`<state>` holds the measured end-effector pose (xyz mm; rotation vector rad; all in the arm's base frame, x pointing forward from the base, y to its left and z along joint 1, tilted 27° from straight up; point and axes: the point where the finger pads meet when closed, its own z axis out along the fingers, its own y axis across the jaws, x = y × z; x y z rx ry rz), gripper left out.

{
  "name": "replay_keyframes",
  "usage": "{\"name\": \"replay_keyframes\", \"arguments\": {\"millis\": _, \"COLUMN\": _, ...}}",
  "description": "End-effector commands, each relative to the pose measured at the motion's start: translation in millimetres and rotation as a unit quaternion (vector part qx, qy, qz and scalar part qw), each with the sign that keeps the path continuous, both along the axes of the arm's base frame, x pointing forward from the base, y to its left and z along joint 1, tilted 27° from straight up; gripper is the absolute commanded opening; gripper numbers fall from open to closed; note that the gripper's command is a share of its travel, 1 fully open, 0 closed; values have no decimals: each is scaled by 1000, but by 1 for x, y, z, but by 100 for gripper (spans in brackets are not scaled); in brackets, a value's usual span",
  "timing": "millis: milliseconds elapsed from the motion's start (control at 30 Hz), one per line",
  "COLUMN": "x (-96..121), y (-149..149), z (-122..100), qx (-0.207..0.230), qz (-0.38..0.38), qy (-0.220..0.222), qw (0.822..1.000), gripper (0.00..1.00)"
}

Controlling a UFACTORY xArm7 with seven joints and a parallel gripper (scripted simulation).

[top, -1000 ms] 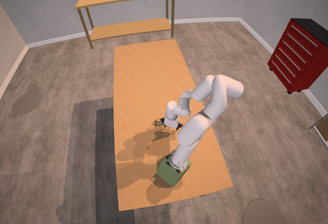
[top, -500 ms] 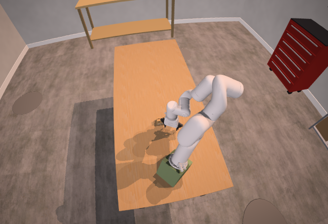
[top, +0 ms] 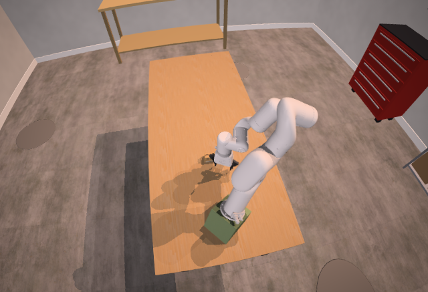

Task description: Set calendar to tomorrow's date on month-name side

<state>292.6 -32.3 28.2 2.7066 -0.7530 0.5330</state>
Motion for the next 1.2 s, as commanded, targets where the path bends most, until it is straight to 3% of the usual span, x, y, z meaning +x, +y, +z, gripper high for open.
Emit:
{"name": "replay_keyframes", "arguments": {"millis": 0, "x": 1, "y": 0, "z": 0, "qx": 0, "qz": 1, "qy": -1, "qw": 1000, "gripper": 100}}
{"name": "replay_keyframes", "arguments": {"millis": 500, "x": 0, "y": 2, "z": 4, "qx": 0, "qz": 1, "qy": -1, "qw": 1000, "gripper": 100}}
{"name": "replay_keyframes", "arguments": {"millis": 800, "x": -10, "y": 14, "z": 34, "qx": 0, "qz": 1, "qy": -1, "qw": 1000, "gripper": 100}}
{"name": "replay_keyframes", "arguments": {"millis": 1167, "x": -16, "y": 22, "z": 54, "qx": 0, "qz": 1, "qy": -1, "qw": 1000, "gripper": 100}}
